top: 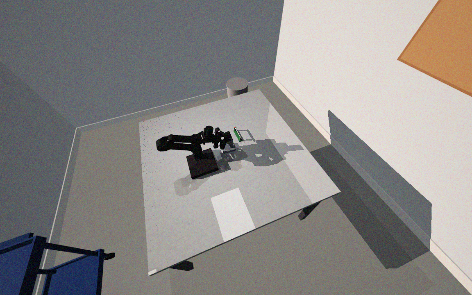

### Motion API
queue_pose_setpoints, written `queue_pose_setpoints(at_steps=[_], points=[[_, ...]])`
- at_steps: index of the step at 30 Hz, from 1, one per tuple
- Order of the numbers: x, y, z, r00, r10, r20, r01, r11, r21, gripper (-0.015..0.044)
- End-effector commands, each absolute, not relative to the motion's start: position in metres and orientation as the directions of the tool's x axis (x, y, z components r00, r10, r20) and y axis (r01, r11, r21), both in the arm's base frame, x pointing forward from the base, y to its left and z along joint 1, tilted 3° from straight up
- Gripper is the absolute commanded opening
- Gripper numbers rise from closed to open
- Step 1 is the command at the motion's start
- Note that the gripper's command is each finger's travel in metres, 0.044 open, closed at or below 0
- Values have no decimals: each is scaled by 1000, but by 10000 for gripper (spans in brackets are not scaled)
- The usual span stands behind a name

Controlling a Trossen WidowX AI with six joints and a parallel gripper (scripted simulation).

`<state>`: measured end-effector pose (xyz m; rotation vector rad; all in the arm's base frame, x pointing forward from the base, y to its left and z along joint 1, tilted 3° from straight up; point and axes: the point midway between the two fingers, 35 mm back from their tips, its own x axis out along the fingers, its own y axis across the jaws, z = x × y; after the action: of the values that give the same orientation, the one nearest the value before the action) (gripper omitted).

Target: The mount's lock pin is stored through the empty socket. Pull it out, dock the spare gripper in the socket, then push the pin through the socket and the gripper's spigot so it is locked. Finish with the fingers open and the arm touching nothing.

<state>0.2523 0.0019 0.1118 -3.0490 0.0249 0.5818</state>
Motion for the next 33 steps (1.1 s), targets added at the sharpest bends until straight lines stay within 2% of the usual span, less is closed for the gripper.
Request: queue_pose_setpoints(at_steps=[1,17,33], points=[[254,1,111,935,-14,-355,-29,-999,-37,0],[255,2,105,935,-9,-356,-23,-999,-36,0],[255,2,105,935,-9,-356,-23,-999,-36,420]])
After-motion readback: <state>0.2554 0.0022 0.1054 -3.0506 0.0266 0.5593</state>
